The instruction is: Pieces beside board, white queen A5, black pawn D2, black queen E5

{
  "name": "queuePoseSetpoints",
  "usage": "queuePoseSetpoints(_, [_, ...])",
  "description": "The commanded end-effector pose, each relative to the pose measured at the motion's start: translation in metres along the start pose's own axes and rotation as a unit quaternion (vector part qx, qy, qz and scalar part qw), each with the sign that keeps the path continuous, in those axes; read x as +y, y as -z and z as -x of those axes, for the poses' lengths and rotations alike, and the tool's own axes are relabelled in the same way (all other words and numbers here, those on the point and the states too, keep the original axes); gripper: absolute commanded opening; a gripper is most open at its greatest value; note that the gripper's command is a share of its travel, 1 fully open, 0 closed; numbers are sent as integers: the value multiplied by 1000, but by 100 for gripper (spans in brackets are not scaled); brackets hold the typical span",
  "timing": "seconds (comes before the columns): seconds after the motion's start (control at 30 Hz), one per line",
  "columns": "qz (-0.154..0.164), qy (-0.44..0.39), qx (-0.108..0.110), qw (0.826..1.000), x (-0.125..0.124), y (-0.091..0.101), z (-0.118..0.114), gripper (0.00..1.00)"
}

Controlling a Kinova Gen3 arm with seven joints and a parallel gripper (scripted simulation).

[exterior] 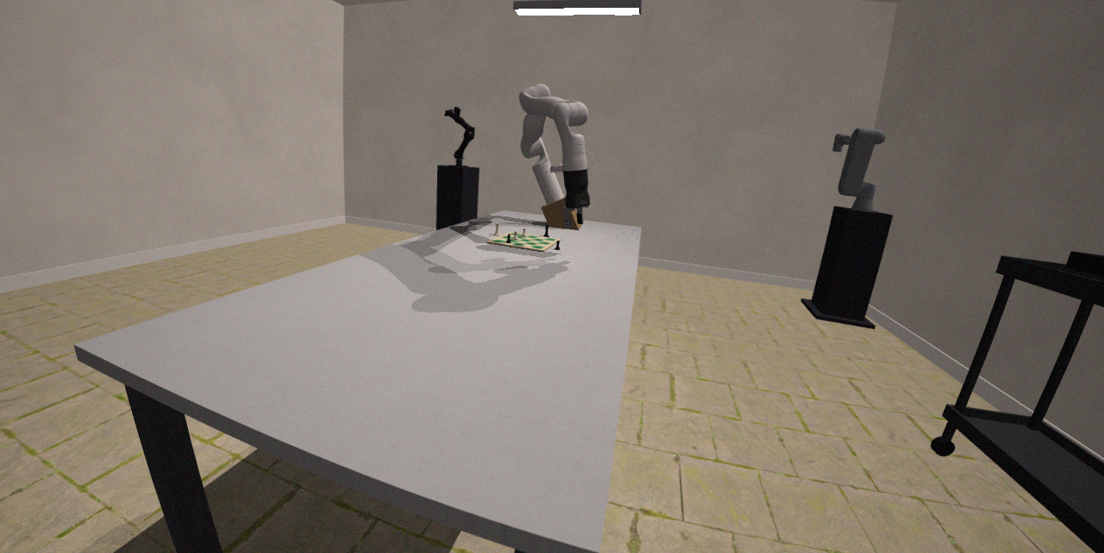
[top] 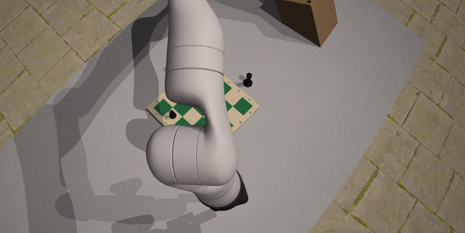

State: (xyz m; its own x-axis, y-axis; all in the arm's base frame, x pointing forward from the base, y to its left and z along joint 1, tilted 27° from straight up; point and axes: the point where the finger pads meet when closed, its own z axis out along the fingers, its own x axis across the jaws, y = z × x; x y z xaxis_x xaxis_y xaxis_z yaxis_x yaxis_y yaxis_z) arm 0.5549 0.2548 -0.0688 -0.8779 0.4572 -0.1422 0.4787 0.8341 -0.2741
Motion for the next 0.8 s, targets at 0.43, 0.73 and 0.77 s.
queuePoseSetpoints(0.43, [-36,25,-16,999,-6,-9,-7,100])
queuePoseSetpoints(0.73, [-56,37,-24,997,-11,-14,-9,100])
queuePoseSetpoints(0.77, [-56,37,-24,997,-11,-14,-9,100])
